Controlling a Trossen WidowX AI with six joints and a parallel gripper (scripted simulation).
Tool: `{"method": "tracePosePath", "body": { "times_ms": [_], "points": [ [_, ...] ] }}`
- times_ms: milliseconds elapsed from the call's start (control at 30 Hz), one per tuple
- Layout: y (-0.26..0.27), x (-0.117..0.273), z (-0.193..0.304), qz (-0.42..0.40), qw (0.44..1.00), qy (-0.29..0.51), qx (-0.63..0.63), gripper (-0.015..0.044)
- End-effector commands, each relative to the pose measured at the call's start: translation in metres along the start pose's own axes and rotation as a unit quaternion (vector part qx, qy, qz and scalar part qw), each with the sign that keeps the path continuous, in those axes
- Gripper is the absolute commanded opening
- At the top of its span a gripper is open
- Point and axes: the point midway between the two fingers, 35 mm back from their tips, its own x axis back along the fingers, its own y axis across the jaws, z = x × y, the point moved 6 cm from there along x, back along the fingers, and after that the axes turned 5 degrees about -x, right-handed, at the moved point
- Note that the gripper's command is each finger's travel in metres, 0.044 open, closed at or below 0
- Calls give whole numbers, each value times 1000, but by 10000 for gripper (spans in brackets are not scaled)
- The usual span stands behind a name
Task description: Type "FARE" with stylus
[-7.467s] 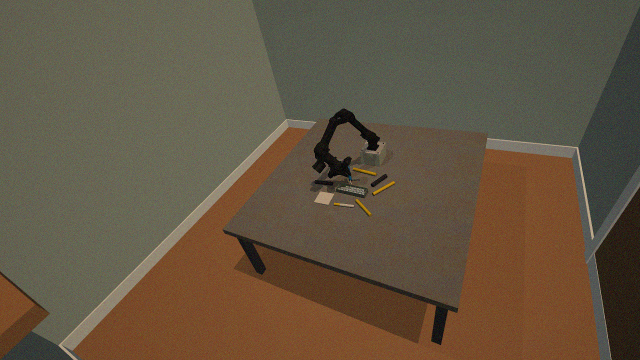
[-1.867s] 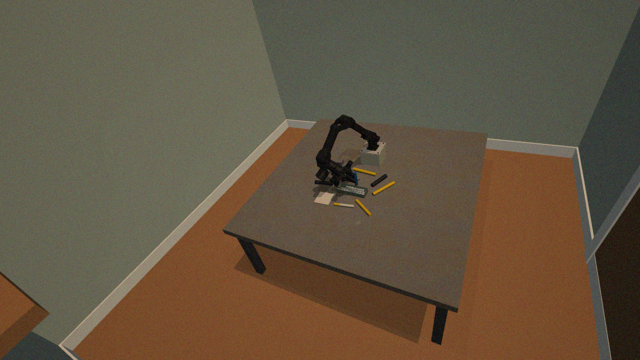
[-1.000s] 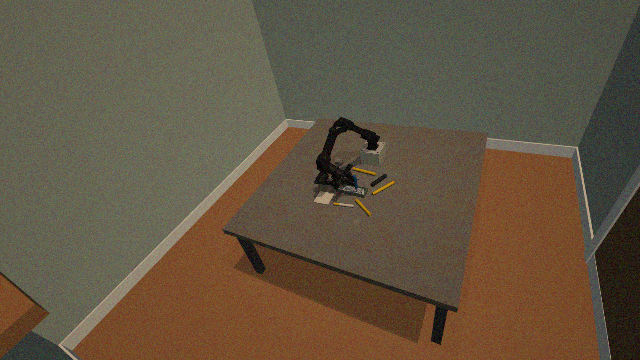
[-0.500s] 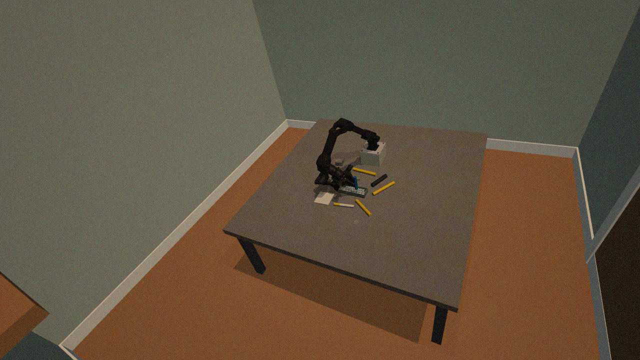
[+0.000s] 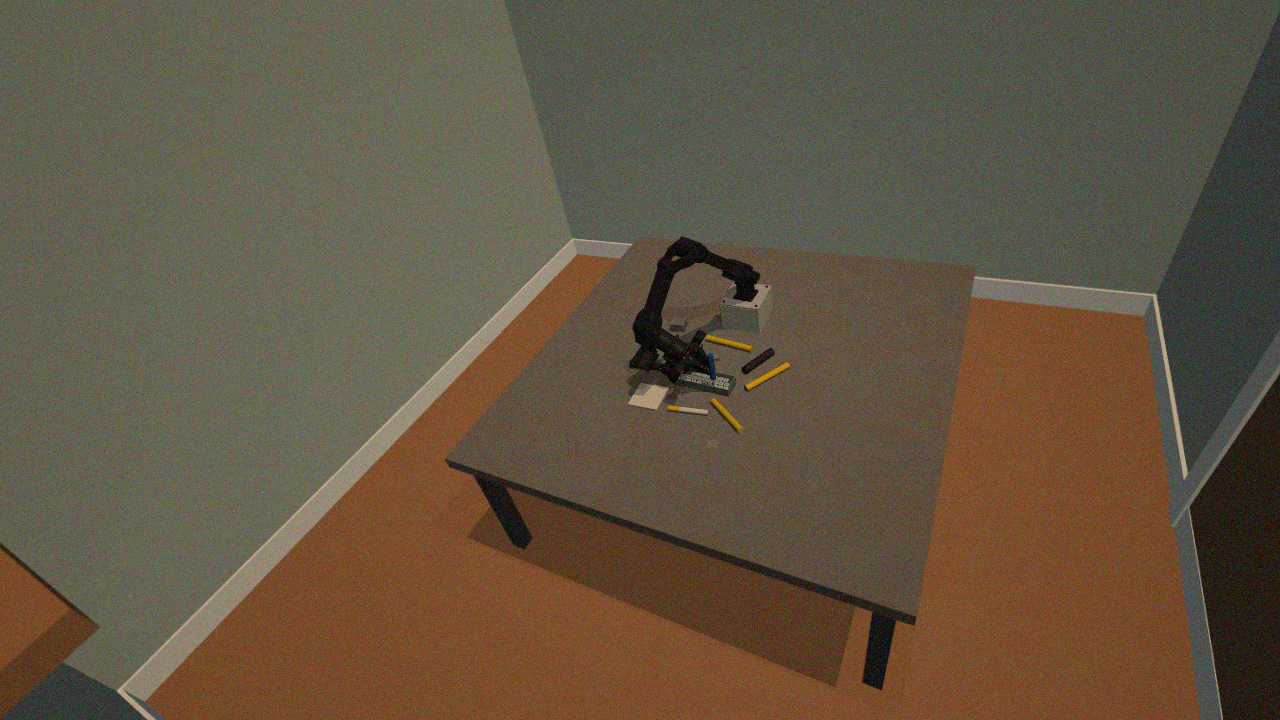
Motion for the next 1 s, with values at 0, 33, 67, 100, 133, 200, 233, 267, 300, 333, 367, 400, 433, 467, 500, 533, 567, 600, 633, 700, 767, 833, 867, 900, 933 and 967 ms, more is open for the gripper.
{"method": "tracePosePath", "body": {
  "times_ms": [0,33,67,100,133,200,233,267,300,333,367,400,433,467,500,533,567,600,633,700,767,833,867,900,933,967],
  "points": [
    [-1,-2,-3,2,1000,0,1,81],
    [-1,-2,-3,2,1000,0,1,81],
    [-1,-2,-3,2,1000,0,1,81],
    [-1,-2,-4,2,1000,0,1,81],
    [-1,-2,-4,2,1000,0,1,81],
    [-1,-3,-4,2,1000,0,1,81],
    [-1,-3,-5,2,1000,0,1,81],
    [-1,-3,-5,2,1000,0,1,81],
    [-1,-3,-6,2,1000,0,1,81],
    [0,-4,-6,2,1000,0,1,81],
    [0,-4,-6,2,1000,0,1,81],
    [0,-4,-7,2,1000,0,1,81],
    [0,-4,-7,2,1000,0,1,81],
    [0,-4,-7,2,1000,0,1,81],
    [0,-5,-8,2,1000,0,1,81],
    [0,-5,-8,2,1000,0,1,81],
    [0,-5,-8,2,1000,0,1,81],
    [0,-5,-9,2,1000,0,1,81],
    [0,-5,-9,2,1000,0,1,81],
    [0,-4,-7,2,1000,0,1,81],
    [0,-4,-6,2,1000,0,1,81],
    [0,-4,-6,2,1000,0,1,81],
    [0,-4,-6,2,1000,0,1,81],
    [0,-4,-6,2,1000,0,1,81],
    [-1,-3,-5,2,1000,0,1,81],
    [-1,-2,-4,2,1000,0,1,81]
  ]
}}
